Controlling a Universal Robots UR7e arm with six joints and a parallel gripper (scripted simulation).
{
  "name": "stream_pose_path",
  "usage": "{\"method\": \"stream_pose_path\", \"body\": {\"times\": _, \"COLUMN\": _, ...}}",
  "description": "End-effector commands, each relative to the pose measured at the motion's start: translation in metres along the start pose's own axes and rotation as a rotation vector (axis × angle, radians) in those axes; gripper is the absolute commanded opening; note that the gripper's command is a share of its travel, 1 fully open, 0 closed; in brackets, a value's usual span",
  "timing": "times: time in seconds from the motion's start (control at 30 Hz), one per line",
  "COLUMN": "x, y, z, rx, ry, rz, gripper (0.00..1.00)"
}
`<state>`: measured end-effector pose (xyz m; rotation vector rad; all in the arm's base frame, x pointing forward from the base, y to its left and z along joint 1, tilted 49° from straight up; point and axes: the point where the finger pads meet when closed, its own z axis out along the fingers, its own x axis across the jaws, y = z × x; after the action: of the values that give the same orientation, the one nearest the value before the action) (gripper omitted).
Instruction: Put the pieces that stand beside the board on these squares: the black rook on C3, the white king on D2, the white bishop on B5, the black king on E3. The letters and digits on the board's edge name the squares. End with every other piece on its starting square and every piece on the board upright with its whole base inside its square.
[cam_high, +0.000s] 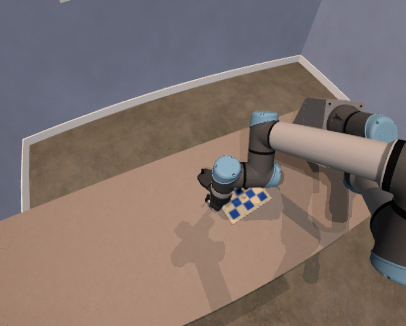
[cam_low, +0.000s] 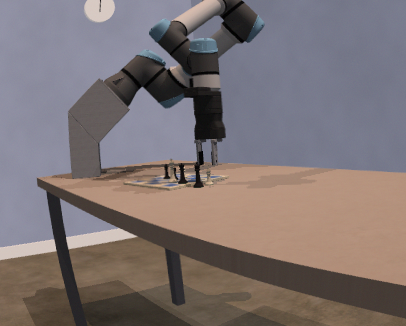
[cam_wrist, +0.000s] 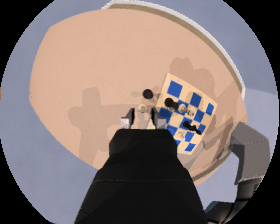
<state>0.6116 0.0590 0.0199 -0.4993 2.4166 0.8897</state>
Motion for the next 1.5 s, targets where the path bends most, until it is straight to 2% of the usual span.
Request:
{"method": "stream_pose_path", "body": {"times": 0.0, "x": 0.000, "y": 0.000, "z": -0.001, "rx": 0.001, "ry": -0.001, "rz": 0.000, "gripper": 0.73}}
{"method": "stream_pose_path", "body": {"times": 0.6, "x": 0.000, "y": 0.000, "z": 0.003, "rx": 0.001, "ry": -0.001, "rz": 0.000, "gripper": 0.73}}
{"method": "stream_pose_path", "body": {"times": 1.1, "x": 0.000, "y": 0.000, "z": 0.032, "rx": 0.001, "ry": -0.001, "rz": 0.000, "gripper": 0.73}}
{"method": "stream_pose_path", "body": {"times": 1.47, "x": 0.000, "y": 0.000, "z": 0.037, "rx": 0.001, "ry": -0.001, "rz": 0.000, "gripper": 0.73}}
